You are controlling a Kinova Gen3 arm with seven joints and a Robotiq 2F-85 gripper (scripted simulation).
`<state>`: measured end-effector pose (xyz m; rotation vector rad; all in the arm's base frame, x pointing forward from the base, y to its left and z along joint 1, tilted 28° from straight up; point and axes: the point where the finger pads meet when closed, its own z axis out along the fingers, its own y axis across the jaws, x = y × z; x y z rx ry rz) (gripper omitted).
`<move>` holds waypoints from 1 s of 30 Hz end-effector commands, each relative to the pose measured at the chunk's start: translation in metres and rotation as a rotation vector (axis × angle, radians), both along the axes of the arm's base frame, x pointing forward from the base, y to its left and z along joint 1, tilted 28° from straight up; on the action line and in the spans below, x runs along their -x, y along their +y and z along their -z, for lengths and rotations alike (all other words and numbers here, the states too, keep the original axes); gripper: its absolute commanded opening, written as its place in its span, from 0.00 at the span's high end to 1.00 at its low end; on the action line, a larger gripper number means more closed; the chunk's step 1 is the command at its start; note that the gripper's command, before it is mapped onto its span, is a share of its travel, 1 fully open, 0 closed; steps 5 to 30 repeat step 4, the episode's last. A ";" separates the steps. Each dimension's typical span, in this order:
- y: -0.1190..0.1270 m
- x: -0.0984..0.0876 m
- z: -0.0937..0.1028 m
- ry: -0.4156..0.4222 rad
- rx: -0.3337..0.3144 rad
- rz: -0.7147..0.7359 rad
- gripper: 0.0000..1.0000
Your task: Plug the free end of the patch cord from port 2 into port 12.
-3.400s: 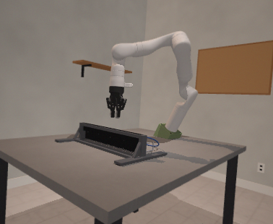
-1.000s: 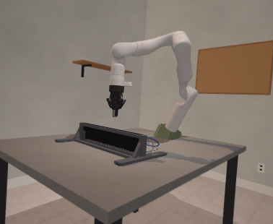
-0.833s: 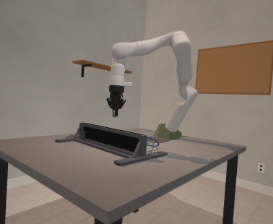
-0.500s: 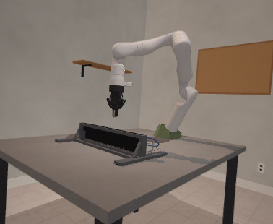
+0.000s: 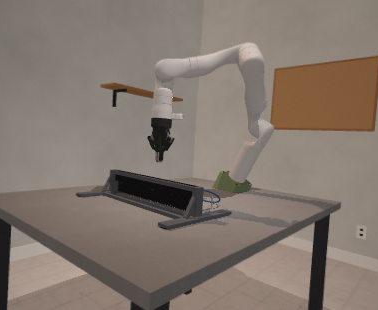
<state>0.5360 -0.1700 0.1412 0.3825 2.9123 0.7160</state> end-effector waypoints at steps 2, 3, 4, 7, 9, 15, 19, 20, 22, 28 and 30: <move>-0.001 0.000 -0.001 -0.002 0.001 0.001 1.00; -0.001 0.000 -0.001 -0.002 0.001 0.001 1.00; -0.001 0.000 -0.001 -0.002 0.001 0.001 1.00; -0.001 0.000 -0.001 -0.002 0.001 0.001 1.00; -0.001 0.000 -0.001 -0.002 0.001 0.001 1.00; -0.001 0.000 -0.001 -0.002 0.001 0.001 1.00; -0.001 0.000 -0.001 -0.002 0.001 0.001 1.00; -0.001 0.000 -0.001 -0.002 0.001 0.001 1.00; -0.001 0.000 -0.001 -0.002 0.001 0.001 1.00; -0.001 0.000 -0.001 -0.002 0.001 0.001 1.00; -0.001 0.000 -0.001 -0.002 0.001 0.001 1.00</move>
